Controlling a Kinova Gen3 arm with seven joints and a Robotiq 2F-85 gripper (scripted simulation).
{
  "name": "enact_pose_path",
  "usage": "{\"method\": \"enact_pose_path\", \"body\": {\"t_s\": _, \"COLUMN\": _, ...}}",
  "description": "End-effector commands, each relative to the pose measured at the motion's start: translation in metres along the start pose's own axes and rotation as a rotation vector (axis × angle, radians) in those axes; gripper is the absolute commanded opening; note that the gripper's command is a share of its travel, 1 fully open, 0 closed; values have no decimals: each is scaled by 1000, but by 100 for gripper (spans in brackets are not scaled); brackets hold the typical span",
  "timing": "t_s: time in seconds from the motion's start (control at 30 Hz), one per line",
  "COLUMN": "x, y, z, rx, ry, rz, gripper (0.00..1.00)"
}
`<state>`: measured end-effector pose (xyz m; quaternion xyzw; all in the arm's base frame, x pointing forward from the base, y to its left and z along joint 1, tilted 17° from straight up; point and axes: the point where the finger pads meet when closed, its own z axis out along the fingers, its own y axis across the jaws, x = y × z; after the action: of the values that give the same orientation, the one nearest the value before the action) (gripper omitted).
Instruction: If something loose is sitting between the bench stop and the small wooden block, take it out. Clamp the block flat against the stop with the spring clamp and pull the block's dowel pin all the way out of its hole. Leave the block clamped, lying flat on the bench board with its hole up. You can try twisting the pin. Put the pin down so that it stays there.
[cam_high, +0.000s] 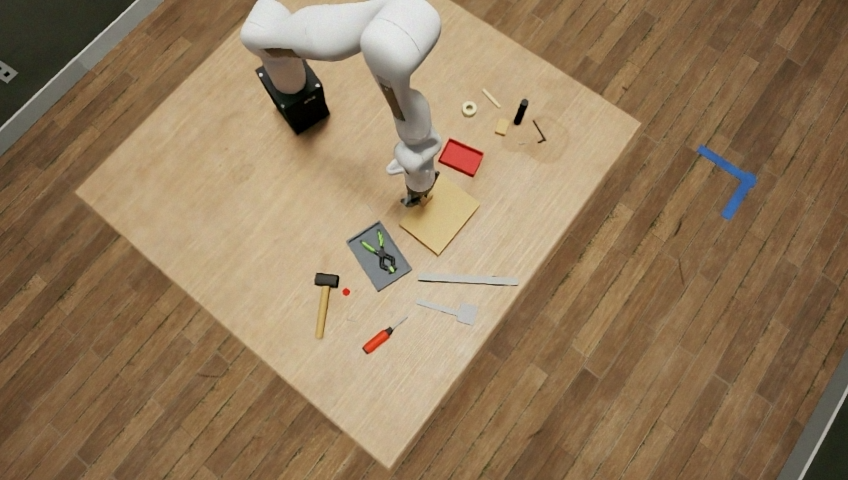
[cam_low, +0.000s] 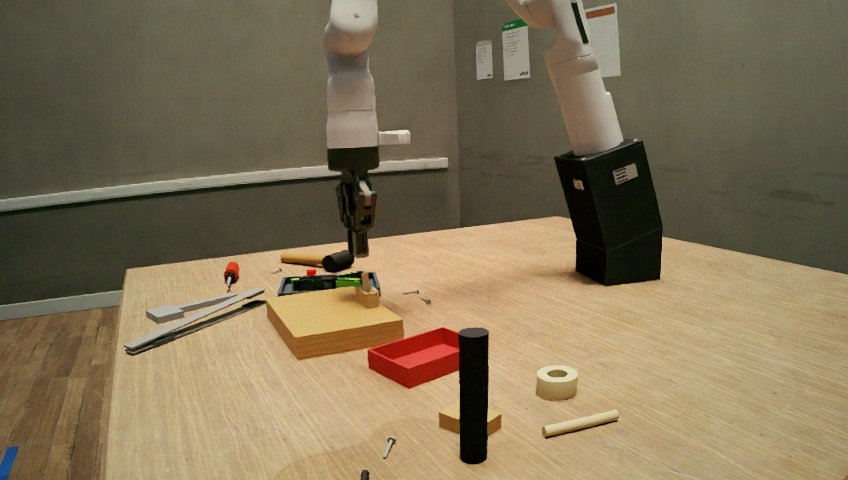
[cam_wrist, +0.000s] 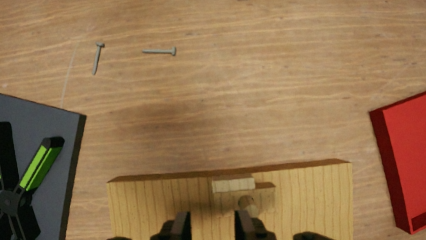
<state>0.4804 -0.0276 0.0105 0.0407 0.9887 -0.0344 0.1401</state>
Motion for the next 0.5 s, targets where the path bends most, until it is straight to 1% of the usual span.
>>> {"method": "enact_pose_path", "body": {"t_s": 0.0, "x": 0, "y": -13, "z": 3, "rx": 3, "ry": -1, "rz": 7, "gripper": 34}}
{"method": "enact_pose_path", "body": {"t_s": 0.17, "x": 0, "y": -39, "z": 8, "rx": 3, "ry": 1, "rz": 44, "gripper": 34}}
{"method": "enact_pose_path", "body": {"t_s": 0.47, "x": 6, "y": -92, "z": 16, "rx": 3, "ry": 0, "rz": 124, "gripper": 34}}
